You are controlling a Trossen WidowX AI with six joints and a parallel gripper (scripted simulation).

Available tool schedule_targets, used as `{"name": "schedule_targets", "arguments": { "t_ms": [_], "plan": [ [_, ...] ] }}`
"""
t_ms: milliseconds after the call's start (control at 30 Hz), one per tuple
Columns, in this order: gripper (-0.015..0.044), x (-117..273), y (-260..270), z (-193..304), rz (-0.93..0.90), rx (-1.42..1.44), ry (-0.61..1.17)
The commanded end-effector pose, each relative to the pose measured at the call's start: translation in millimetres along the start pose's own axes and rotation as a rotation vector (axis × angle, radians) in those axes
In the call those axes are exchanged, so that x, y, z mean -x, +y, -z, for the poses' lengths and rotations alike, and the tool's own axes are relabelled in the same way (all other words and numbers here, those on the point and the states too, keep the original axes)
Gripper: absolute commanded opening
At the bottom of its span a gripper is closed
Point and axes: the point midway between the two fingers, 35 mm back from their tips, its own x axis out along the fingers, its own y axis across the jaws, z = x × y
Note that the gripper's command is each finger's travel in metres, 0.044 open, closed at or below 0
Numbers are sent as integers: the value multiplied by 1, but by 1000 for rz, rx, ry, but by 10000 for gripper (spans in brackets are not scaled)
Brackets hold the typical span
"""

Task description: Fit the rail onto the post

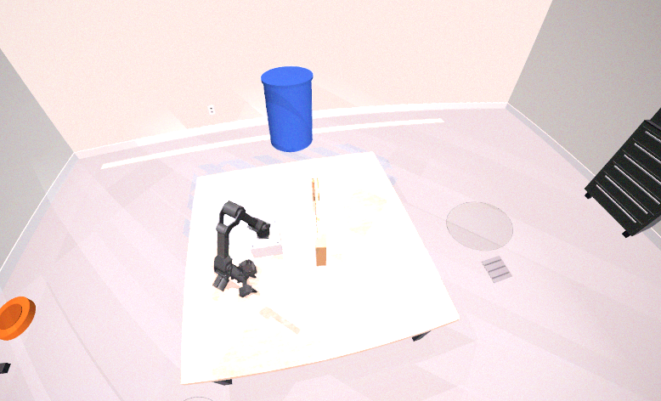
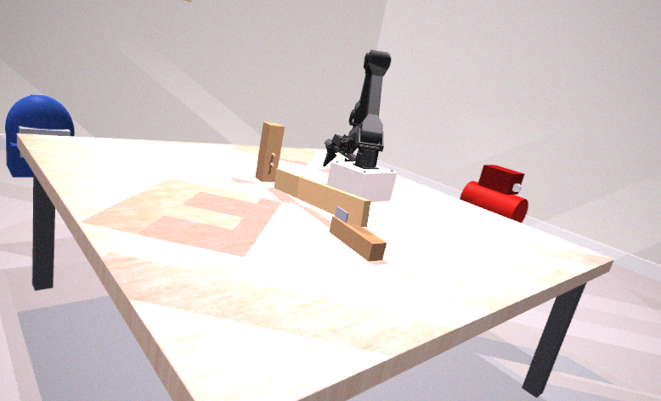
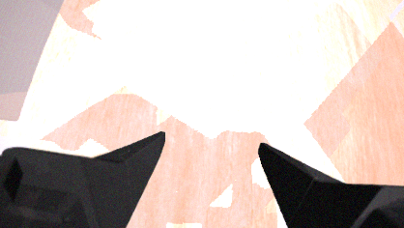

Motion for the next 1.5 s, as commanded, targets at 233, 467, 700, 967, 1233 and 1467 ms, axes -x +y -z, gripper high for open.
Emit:
{"name": "schedule_targets", "arguments": {
  "t_ms": [233, 467, 700, 967, 1233, 1467],
  "plan": [
    [440, -4, -18, -13, -29, -3, 40],
    [440, -10, -45, -38, -54, -6, 101],
    [440, -17, -71, -73, -54, -9, 157],
    [440, -27, -98, -135, -21, -17, 200],
    [440, -36, -111, -208, 35, -29, 204],
    [440, -40, -108, -278, 90, -48, 171]
  ]
}}
